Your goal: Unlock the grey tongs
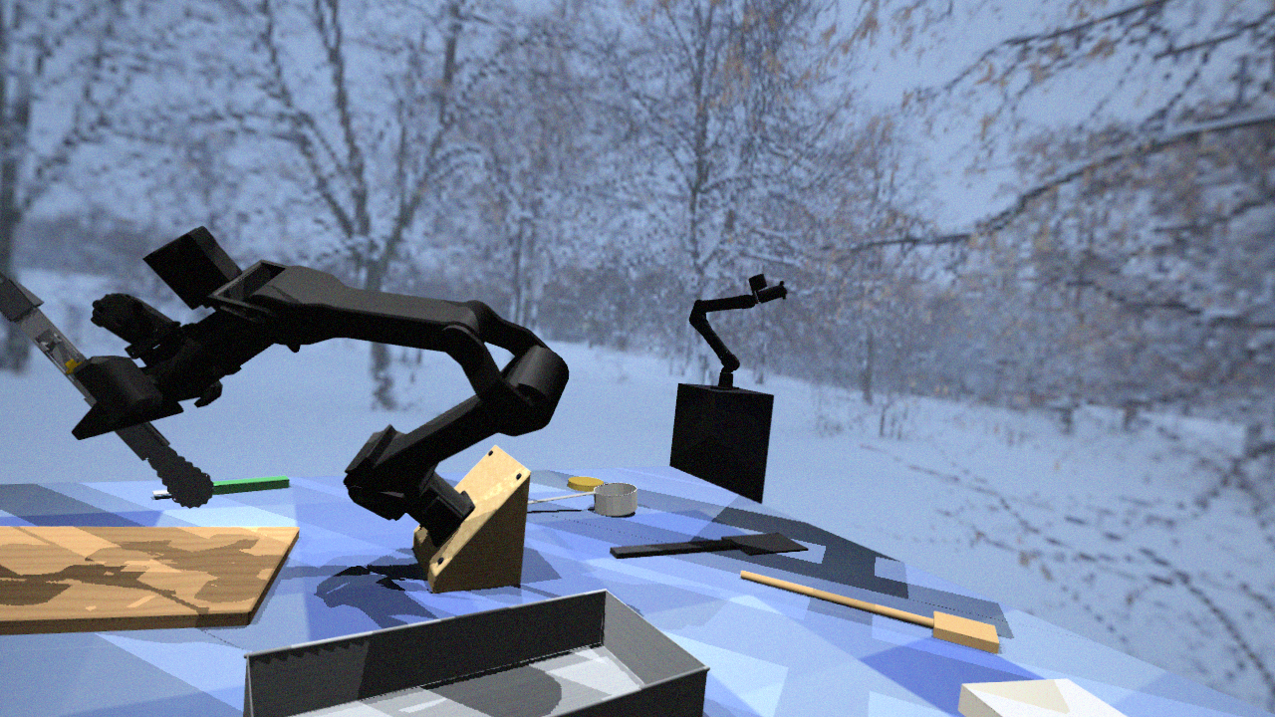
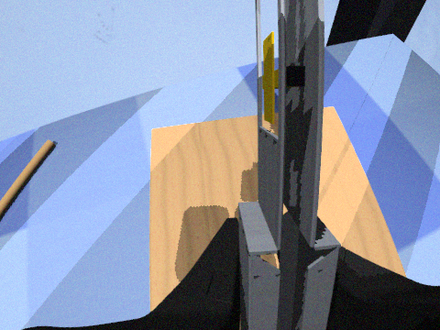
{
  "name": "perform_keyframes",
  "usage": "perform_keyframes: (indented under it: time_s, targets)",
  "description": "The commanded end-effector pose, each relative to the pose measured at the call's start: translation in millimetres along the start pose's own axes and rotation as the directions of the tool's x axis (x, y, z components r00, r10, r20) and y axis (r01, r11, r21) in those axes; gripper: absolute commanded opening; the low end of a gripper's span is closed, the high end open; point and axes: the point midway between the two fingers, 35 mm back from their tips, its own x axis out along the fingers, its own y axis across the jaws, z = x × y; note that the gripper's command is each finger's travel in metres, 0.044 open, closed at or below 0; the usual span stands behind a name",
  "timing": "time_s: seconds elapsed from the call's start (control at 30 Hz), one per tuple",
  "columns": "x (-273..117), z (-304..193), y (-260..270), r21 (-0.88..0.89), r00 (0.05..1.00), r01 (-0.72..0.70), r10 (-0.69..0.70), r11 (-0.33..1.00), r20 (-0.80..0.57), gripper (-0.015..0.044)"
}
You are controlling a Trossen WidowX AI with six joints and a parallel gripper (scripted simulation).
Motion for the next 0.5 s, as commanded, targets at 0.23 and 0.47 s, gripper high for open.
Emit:
perform_keyframes:
  time_s: [0.23, 0.47]
  targets:
    - [-0.8, 1.0, 1.6, 0.001, 1.0, -0.005, 0.005, 1.0, 0.006, -0.015]
    - [0.2, 7.6, 1.8, 0.035, 1.0, 0.0, 0.001, 0.999, -0.029, -0.015]
